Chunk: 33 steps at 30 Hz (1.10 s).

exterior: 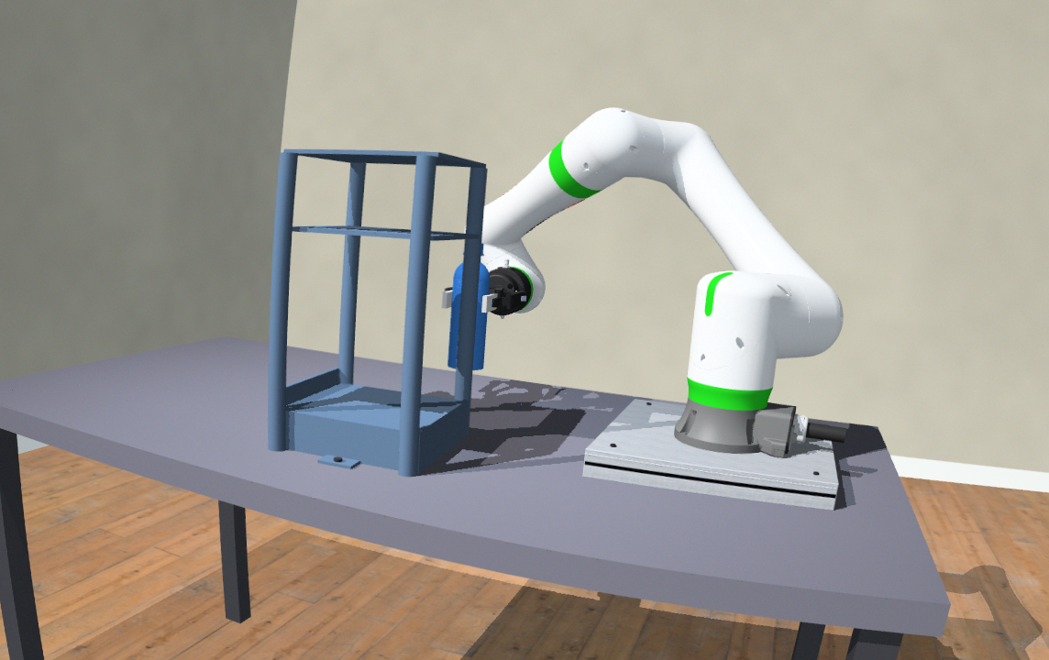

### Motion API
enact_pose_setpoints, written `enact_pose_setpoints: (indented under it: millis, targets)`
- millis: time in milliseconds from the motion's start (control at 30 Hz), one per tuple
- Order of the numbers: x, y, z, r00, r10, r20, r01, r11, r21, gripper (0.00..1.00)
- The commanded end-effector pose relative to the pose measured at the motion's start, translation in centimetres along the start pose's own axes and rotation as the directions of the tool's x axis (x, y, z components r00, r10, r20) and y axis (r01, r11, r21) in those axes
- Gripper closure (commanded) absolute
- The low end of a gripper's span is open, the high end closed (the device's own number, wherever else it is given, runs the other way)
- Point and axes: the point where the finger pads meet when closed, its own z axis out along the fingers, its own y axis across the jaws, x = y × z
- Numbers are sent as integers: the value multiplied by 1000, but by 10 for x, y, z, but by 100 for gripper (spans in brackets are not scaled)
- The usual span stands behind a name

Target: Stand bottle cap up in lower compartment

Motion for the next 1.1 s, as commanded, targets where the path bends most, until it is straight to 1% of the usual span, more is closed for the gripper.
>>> enact_pose_setpoints:
  millis: [0,200,267,600,767,1067]
  targets:
    - [0,0,12,1000,0,-1,0,1000,1,100]
    - [0,0,29,1000,0,-1,0,1000,1,100]
    - [0,0,29,1000,0,-1,0,1000,1,100]
    - [0,0,48,1000,0,-1,0,1000,1,100]
    - [0,0,53,1000,0,-1,0,1000,1,100]
    - [0,0,56,1000,0,-1,0,1000,1,100]
